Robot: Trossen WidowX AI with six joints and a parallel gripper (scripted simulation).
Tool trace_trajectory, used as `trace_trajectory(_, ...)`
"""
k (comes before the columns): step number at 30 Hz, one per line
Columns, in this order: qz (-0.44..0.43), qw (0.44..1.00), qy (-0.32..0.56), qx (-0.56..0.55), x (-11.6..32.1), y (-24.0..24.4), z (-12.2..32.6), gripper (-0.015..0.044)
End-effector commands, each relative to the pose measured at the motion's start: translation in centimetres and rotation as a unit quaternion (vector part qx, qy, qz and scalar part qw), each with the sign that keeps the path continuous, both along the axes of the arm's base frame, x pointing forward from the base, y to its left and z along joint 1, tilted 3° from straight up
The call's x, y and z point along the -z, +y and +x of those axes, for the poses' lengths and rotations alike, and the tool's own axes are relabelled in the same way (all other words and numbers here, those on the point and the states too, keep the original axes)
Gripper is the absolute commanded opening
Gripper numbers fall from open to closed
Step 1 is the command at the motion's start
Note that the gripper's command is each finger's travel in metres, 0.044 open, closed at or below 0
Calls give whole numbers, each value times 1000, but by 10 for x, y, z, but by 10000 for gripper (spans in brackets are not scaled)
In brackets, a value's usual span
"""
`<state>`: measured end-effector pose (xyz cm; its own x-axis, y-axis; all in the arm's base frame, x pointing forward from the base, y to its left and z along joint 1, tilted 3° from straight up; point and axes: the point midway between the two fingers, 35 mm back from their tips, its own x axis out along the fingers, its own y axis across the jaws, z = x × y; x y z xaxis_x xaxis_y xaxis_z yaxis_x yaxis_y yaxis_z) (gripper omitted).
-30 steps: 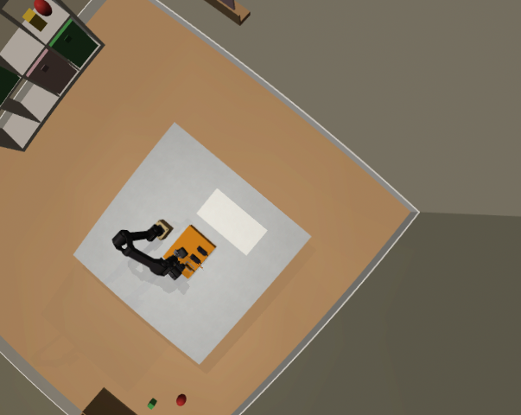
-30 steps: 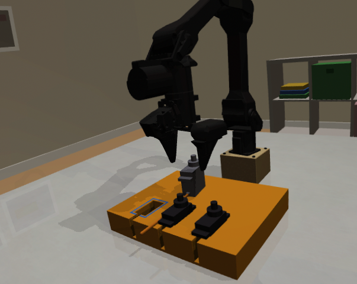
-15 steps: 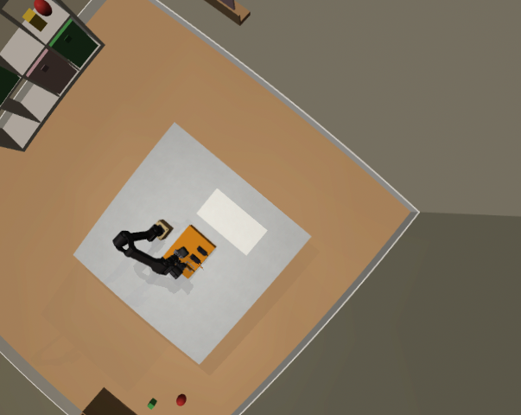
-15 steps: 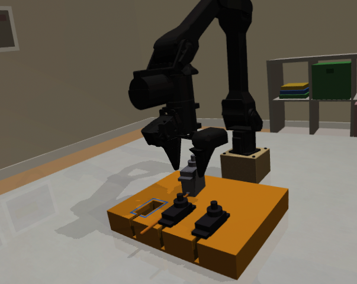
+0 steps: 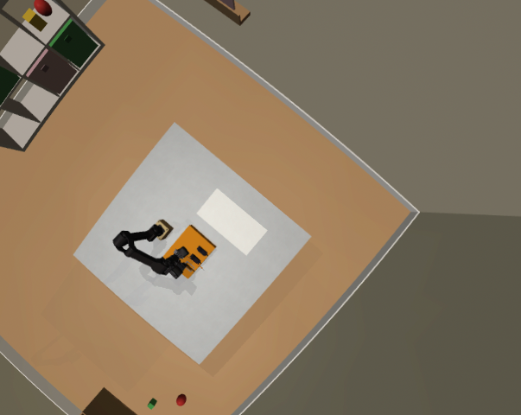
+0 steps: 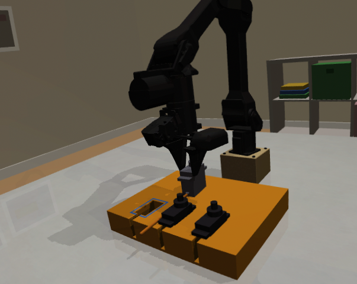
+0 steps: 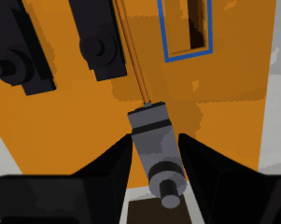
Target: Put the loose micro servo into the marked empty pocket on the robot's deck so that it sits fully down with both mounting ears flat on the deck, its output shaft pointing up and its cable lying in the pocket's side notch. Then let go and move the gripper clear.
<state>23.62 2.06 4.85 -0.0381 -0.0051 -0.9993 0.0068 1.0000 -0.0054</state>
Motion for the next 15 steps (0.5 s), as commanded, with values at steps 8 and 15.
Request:
trace_trajectory(8,1,1000,1,3,-29,-1,-3,0)
trace_trajectory(15,1,1000,1,3,-29,-2,-2,0)
